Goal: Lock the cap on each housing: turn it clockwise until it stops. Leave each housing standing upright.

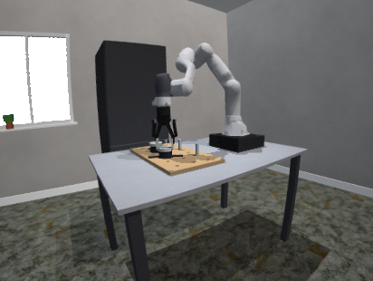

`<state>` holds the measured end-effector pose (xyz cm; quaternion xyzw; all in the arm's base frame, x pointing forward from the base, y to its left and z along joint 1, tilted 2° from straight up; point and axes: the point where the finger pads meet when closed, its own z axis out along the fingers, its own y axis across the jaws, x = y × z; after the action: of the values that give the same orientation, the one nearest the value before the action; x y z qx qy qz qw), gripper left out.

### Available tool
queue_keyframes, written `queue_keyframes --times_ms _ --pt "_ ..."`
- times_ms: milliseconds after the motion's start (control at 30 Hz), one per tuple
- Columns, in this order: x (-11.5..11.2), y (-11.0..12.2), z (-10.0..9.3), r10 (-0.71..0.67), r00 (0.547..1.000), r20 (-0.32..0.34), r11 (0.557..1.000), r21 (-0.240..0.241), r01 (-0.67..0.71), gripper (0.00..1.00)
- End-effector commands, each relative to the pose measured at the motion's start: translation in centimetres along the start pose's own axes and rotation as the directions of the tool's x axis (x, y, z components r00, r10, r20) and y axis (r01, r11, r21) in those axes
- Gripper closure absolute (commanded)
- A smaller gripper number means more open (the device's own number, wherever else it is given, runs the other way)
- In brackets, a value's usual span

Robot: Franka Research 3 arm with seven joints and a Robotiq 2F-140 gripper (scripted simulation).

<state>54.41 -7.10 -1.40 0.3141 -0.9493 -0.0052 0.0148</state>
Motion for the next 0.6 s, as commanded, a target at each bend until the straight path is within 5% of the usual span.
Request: queue_keyframes --times_ms 0,567 --pt "-0.2 0.2 0.0 0.005 1.000 -0.002 1.000 0.001 -0.005 0.90" --pt "-1.3 1.3 0.0 0.005 1.000 -0.002 1.000 0.001 -0.005 0.90"
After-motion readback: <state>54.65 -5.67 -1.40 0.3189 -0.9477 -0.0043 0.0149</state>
